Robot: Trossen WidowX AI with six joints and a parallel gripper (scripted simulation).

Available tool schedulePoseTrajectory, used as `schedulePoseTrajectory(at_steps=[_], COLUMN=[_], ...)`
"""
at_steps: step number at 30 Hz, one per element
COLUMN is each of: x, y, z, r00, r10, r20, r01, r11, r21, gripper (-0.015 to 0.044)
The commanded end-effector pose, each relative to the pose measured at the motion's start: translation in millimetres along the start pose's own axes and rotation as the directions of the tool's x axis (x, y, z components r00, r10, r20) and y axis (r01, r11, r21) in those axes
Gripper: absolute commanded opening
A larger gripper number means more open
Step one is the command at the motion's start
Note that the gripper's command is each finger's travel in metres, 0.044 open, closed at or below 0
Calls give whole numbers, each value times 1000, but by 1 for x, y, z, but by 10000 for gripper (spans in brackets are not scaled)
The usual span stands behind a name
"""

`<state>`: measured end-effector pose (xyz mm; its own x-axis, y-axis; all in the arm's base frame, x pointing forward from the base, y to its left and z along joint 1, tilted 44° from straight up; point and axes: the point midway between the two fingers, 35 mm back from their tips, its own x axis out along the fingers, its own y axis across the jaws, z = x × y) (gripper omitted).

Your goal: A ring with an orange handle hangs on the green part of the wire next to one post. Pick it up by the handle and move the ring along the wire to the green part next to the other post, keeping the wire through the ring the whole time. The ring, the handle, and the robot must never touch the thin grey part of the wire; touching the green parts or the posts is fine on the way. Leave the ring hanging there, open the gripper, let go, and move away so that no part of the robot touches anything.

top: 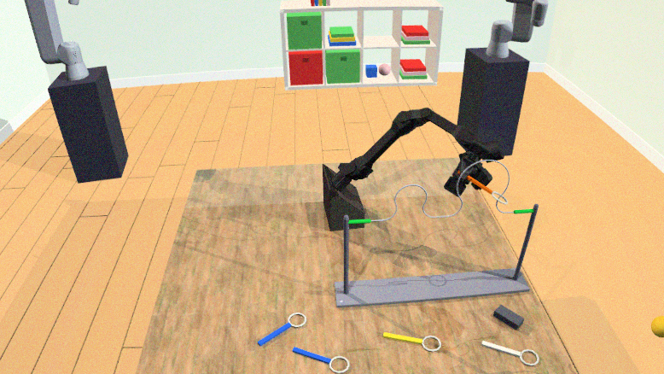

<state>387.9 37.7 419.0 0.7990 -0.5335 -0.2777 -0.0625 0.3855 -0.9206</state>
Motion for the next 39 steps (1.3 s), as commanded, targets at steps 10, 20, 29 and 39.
schedulePoseTrajectory(at_steps=[10, 20, 29, 39], x=[-2, -3, -2, -2], y=[-19, -20, -17, -13], z=[1, 1, 1, 2], r00=[1000, 1000, 996, 988], r10=[-11, 31, 87, 152], r20=[-9, -3, 10, 33], r01=[11, -31, -88, -155], r11=[1000, 999, 988, 961], r21=[-20, 40, 126, 228], gripper=[-150, -150, -150, -150])
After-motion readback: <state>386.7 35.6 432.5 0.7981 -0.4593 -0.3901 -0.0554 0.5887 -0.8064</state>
